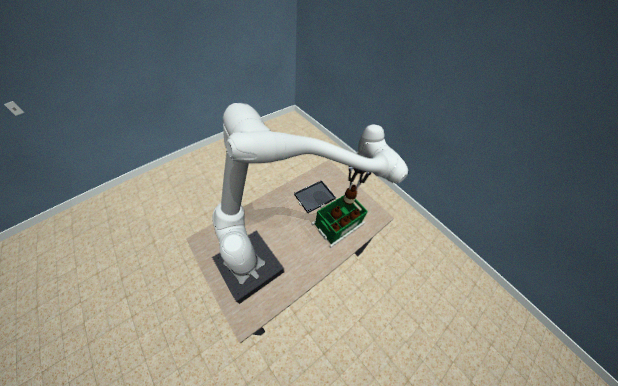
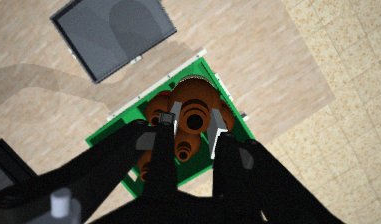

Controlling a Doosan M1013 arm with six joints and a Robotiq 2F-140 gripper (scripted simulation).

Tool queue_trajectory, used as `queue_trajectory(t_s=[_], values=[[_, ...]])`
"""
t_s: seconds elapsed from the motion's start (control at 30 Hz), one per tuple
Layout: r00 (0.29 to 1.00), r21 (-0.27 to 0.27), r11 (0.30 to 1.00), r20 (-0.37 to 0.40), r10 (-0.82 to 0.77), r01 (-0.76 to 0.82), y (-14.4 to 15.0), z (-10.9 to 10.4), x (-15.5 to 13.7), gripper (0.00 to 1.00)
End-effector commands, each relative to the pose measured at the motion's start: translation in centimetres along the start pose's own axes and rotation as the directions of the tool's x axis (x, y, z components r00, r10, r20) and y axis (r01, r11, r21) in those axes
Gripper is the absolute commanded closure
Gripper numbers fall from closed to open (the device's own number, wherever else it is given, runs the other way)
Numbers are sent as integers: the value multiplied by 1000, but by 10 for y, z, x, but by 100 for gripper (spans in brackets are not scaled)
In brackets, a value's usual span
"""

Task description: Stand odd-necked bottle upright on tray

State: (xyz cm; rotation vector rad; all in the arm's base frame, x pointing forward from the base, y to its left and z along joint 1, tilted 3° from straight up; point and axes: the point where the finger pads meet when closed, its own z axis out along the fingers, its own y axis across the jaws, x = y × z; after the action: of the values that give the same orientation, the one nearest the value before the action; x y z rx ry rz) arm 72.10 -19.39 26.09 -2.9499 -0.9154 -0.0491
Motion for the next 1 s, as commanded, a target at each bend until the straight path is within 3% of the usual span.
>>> queue_trajectory(t_s=[0.0,0.97], values=[[1000,-6,1000,2,4,-4,3,-4,-1,100],[1000,-6,1000,2,4,-4,2,-23,-2,100]])
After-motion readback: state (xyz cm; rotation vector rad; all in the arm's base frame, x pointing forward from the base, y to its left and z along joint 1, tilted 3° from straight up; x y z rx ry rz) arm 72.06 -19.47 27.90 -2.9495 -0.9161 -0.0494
